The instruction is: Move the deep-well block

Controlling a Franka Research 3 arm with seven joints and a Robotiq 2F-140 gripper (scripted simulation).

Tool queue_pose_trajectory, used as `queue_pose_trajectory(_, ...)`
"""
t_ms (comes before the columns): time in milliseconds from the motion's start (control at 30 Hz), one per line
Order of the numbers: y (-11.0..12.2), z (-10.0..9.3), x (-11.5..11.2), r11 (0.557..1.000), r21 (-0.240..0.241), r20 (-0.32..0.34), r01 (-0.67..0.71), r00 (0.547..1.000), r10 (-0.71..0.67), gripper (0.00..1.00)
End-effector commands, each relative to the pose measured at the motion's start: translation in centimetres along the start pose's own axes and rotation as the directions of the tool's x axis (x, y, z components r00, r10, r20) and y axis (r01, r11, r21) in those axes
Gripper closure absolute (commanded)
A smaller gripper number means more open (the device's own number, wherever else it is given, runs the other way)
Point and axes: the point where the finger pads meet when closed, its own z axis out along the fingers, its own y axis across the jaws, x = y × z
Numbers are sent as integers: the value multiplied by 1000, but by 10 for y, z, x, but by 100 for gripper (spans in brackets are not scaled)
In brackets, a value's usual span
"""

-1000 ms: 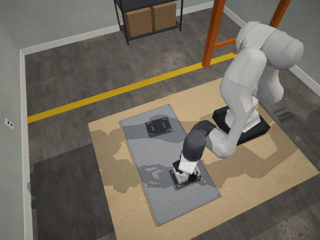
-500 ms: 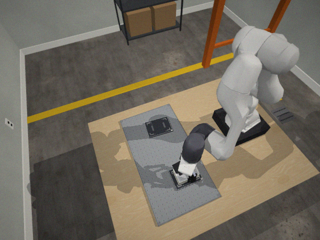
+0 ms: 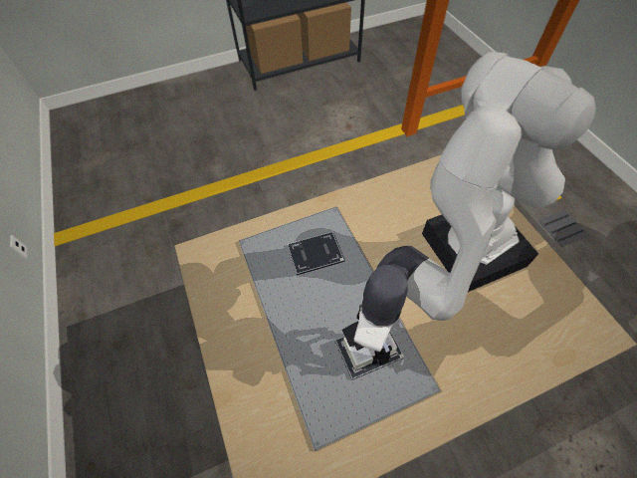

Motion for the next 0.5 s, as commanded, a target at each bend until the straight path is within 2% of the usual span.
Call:
queue_pose_trajectory(0,-1,-1,3,1000,1,-8,-2,1000,2,40)
queue_pose_trajectory(467,-1,0,1,1000,1,-8,-2,1000,2,40)
